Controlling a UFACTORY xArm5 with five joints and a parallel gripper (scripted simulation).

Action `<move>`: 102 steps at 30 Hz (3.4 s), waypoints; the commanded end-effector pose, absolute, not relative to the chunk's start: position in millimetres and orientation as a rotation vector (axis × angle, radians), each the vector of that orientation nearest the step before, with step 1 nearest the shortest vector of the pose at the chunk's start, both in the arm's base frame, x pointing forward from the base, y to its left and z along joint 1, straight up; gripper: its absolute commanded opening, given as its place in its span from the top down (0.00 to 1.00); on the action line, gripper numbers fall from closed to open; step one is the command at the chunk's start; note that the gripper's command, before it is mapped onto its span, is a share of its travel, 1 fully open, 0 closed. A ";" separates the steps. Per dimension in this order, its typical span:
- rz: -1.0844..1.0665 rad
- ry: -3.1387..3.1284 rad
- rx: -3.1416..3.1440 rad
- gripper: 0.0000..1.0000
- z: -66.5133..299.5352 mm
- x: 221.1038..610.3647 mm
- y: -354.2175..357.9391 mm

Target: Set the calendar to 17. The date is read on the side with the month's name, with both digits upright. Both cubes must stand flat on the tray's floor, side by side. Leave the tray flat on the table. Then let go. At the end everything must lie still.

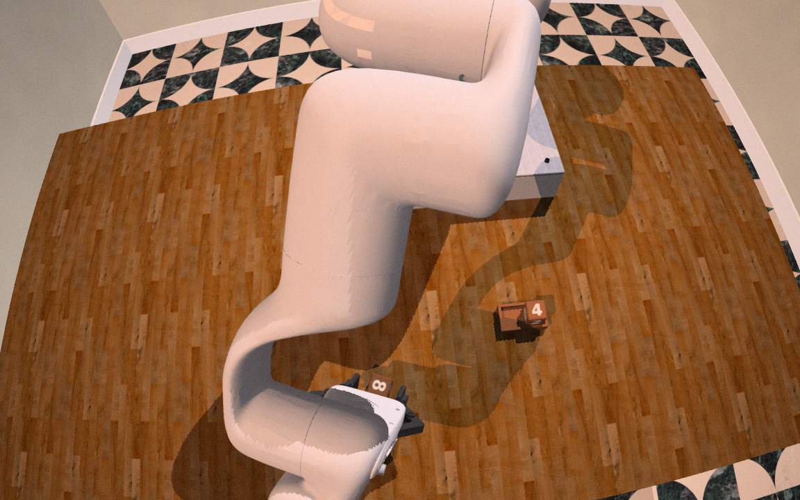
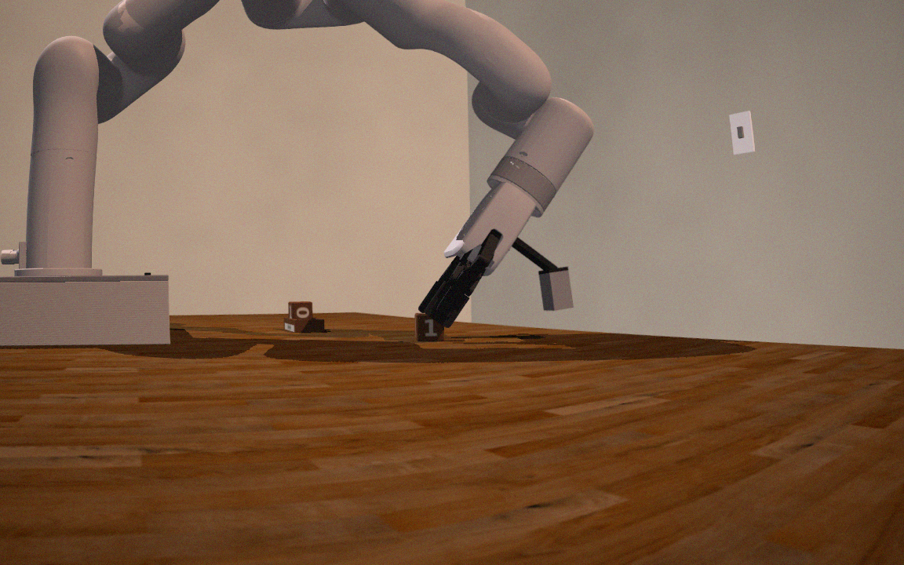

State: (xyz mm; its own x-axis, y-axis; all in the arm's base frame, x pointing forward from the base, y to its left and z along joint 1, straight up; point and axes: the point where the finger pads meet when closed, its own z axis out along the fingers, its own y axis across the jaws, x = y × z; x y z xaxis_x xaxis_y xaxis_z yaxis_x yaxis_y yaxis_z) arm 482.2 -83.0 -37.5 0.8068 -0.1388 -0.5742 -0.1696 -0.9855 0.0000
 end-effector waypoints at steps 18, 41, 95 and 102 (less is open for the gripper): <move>0.924 0.263 -2.942 0.31 -17.3 484.1 -81.8; 0.921 0.250 -2.940 0.31 27.9 483.5 -82.8; -0.003 0.275 -3.130 0.00 32.4 472.2 -82.7; -0.003 0.275 -3.130 0.00 32.4 472.2 -82.7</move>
State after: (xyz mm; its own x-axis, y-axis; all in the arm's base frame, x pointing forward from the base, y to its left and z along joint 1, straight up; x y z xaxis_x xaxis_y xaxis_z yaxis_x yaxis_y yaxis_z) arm 470.8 -82.5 31.1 0.9847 -0.1745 -0.0050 -0.1745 -0.9847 0.0000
